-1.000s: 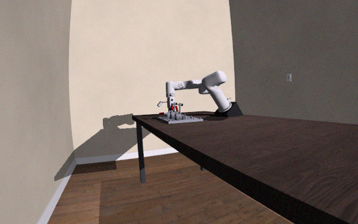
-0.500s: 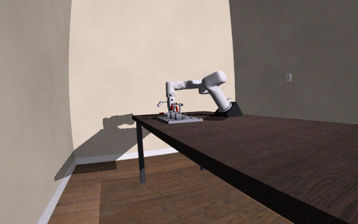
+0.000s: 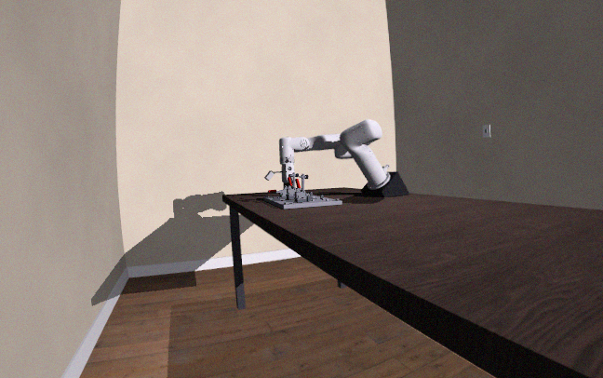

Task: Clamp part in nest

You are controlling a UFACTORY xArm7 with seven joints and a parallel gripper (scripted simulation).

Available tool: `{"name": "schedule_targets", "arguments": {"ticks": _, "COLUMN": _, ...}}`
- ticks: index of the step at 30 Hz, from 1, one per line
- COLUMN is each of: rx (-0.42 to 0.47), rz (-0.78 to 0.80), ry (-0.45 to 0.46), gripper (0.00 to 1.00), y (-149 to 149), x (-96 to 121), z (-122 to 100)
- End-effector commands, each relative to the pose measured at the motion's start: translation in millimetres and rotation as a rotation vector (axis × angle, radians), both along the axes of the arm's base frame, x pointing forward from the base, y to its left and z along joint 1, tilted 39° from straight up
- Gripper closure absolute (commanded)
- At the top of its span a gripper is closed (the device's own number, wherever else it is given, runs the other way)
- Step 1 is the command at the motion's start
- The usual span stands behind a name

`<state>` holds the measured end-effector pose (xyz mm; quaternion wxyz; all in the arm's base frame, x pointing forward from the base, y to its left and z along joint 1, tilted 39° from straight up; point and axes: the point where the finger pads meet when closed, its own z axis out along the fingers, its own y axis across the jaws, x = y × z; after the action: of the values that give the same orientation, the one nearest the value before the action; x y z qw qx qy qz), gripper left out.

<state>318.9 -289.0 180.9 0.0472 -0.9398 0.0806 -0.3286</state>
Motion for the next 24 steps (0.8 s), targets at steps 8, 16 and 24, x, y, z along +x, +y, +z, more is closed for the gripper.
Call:
{"name": "schedule_targets", "arguments": {"ticks": 8, "rx": -0.003, "rz": -0.004, "ry": -0.002, "gripper": 1.0, "y": -2, "x": -13, "z": 17}}
{"name": "schedule_targets", "arguments": {"ticks": 16, "rx": -0.003, "rz": -0.004, "ry": -0.002, "gripper": 1.0, "y": -3, "x": -27, "z": 34}}
{"name": "schedule_targets", "arguments": {"ticks": 24, "rx": -0.003, "rz": -0.004, "ry": -0.002, "gripper": 1.0, "y": -4, "x": -47, "z": 59}}
